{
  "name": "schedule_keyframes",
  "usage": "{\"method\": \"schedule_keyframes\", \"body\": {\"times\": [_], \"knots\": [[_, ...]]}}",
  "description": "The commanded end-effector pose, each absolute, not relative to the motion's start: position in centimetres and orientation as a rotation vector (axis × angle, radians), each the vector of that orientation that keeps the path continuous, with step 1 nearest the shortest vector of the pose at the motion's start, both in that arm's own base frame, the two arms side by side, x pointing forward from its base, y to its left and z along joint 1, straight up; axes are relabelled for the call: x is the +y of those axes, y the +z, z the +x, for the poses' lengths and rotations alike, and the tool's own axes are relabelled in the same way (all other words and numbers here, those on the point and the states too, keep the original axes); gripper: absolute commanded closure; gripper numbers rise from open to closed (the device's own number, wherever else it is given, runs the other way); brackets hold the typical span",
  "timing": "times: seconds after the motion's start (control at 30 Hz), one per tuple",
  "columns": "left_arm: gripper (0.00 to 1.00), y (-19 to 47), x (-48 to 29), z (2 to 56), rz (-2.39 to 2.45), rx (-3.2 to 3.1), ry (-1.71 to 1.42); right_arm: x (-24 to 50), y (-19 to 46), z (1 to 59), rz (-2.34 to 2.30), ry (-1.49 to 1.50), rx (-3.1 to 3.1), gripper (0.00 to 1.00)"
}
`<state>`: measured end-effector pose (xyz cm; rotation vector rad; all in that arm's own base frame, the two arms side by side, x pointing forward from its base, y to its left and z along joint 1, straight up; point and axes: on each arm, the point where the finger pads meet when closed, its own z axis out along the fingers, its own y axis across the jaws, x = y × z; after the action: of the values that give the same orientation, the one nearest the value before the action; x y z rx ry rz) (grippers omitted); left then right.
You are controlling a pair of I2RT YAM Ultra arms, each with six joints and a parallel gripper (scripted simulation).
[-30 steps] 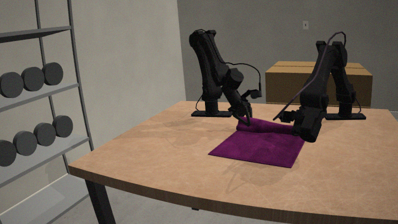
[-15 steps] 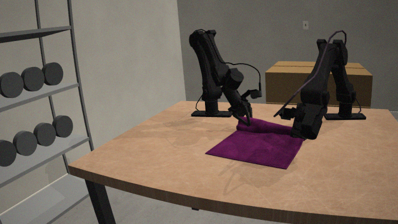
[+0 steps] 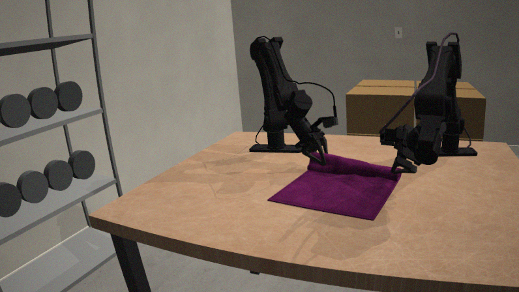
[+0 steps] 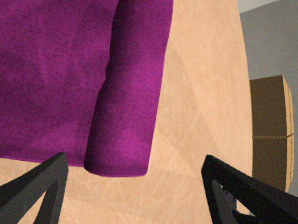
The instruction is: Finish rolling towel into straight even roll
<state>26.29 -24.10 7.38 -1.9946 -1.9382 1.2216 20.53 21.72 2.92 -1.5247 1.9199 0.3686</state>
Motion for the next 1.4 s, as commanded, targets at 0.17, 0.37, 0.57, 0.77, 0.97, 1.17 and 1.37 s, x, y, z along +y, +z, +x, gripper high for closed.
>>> {"method": "schedule_keyframes", "body": {"times": [0.17,0.37,0.57,0.77,0.97,1.17,1.37], "knots": [[0.13,8.9,-24.6,26.7,-2.055,-1.754,1.241,22.0,2.9,19.9,-1.522,0.685,2.092,0.77],[0.1,8.7,-25.0,25.8,-2.311,-1.831,1.167,22.0,3.1,19.9,-1.484,0.895,2.193,0.77],[0.09,8.5,-25.3,25.0,-2.526,-1.885,1.086,22.0,3.2,19.9,-1.452,1.034,2.253,0.77],[0.06,8.3,-25.8,23.8,-2.779,-1.928,0.966,22.0,3.4,19.9,-1.4,1.224,2.325,0.77],[0.04,8.1,-26.2,23.0,-2.983,-1.943,0.854,22.0,3.5,19.9,-1.36,1.35,2.367,0.77],[0.03,8.0,-26.3,22.6,-3.174,-1.976,0.725,22.0,3.6,19.9,-1.332,1.431,2.392,0.77],[0.02,8.1,-26.3,22.6,-3.182,-1.966,0.727,22.0,3.4,19.9,-1.325,1.452,2.398,0.77]]}}
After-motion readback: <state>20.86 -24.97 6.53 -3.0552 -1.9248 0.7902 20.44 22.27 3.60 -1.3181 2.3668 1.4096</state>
